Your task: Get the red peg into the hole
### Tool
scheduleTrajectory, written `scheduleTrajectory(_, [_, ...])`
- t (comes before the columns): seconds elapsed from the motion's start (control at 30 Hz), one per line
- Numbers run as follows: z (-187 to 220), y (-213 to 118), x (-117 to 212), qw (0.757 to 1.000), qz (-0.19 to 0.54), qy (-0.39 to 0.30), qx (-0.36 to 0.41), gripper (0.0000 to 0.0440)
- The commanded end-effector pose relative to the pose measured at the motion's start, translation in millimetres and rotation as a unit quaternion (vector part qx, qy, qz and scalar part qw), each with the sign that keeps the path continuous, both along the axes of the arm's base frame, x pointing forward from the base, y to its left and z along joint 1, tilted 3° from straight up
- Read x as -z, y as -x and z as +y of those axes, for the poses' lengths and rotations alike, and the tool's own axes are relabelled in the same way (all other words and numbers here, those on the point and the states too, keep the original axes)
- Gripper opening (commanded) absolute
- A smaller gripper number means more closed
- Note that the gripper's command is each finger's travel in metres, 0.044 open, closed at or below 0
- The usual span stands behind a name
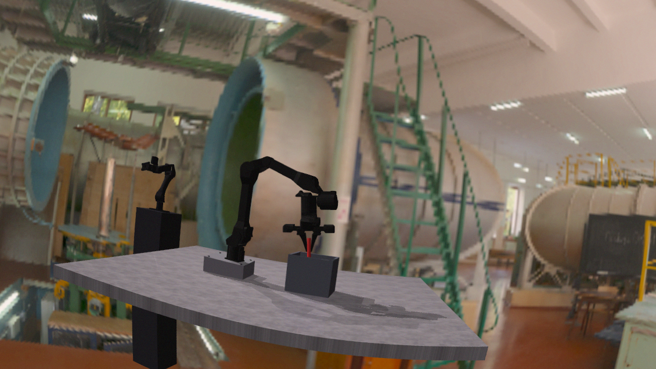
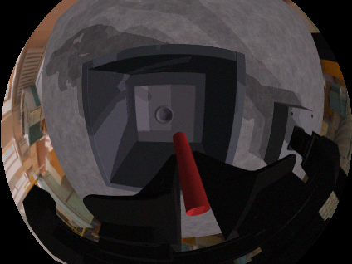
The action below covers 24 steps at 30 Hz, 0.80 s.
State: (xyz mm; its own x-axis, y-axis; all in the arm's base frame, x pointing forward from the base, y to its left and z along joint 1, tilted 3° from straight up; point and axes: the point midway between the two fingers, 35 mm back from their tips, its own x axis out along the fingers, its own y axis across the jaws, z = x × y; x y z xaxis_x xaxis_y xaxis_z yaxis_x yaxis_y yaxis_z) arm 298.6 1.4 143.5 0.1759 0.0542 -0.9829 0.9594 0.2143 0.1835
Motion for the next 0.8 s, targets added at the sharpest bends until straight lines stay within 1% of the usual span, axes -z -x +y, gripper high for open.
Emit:
scheduleTrajectory(0.0, [-1.8, -3.7, 8.2, 1.000, 0.005, -0.005, -0.004, 0.0000])
scheduleTrajectory(0.77, [-6.2, -30.3, 64.2, 0.999, 0.020, -0.016, -0.037, 0.0000])
